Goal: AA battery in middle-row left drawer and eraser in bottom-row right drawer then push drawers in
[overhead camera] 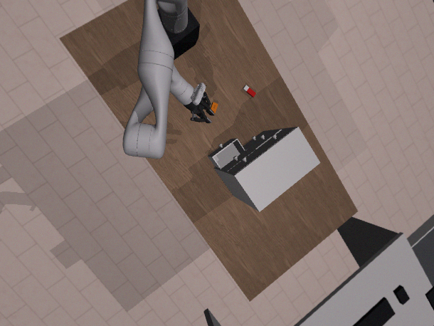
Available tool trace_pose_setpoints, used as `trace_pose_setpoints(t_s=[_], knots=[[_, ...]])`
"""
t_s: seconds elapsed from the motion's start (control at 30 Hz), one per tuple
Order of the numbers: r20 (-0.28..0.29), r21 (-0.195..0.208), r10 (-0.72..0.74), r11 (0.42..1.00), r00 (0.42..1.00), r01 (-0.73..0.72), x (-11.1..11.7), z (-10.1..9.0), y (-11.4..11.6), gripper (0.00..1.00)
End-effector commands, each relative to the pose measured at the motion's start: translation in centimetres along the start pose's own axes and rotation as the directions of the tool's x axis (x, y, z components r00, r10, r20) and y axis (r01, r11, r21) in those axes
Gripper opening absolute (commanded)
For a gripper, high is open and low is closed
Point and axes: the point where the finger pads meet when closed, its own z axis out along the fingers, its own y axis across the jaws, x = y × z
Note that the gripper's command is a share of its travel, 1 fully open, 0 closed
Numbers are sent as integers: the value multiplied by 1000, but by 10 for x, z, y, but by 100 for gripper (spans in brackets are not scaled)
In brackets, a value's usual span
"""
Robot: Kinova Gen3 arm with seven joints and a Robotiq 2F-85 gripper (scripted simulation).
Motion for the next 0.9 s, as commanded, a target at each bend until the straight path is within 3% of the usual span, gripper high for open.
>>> trace_pose_setpoints(t_s=[0.0, 0.07, 0.13, 0.37, 0.5, 0.63, 0.7, 0.87], knots=[[-12, 25, -108, 994, 994, 108, 10, -3, 17, 33], [-16, 66, -181, 981, 983, 182, 11, -6, 17, 33], [-16, 66, -181, 981, 983, 182, 11, -6, 17, 33], [-59, 221, -453, 863, 889, 454, 16, -19, 16, 33], [-108, 309, -606, 733, 789, 605, 18, -27, 16, 33], [-181, 388, -738, 554, 650, 737, 22, -35, 15, 33], [-181, 388, -738, 554, 650, 737, 22, -35, 15, 33], [-287, 455, -845, 294, 451, 841, 27, -46, 13, 33]])
